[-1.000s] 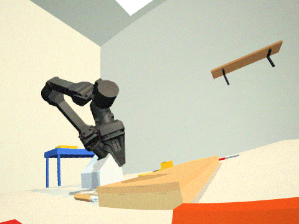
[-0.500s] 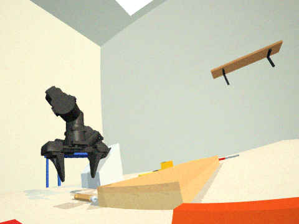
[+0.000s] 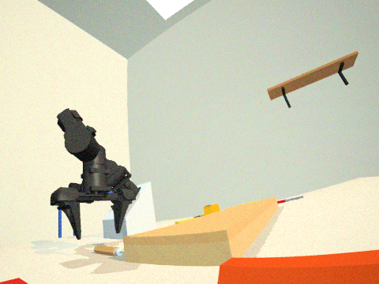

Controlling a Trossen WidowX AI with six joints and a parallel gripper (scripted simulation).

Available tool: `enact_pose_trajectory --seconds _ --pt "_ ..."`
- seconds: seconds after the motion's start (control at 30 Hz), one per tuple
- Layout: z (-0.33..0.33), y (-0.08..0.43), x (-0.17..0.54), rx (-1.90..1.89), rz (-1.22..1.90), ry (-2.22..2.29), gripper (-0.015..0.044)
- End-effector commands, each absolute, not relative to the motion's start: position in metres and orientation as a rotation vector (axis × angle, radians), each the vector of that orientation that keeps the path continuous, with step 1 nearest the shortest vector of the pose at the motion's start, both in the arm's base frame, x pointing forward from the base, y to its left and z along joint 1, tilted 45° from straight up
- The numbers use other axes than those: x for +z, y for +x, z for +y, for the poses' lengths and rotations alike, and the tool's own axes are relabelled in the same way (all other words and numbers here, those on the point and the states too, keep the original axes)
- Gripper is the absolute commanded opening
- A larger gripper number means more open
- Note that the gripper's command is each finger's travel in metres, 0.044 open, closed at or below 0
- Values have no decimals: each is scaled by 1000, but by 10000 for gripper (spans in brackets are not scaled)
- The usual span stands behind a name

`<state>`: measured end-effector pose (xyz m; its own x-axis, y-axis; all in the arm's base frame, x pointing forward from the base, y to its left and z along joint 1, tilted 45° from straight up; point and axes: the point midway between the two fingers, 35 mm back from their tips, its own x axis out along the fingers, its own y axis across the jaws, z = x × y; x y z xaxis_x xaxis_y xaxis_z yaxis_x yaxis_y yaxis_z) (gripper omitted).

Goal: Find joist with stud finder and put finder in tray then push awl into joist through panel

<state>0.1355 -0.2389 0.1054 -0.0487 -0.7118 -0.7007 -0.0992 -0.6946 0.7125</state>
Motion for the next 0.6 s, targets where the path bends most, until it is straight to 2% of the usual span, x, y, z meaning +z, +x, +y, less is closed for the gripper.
enact_pose_trajectory --seconds 0.0,0.57 --pt "-242 134 99 -1802 -847 1777 440" --pt "-260 129 81 -1800 -848 1774 440"
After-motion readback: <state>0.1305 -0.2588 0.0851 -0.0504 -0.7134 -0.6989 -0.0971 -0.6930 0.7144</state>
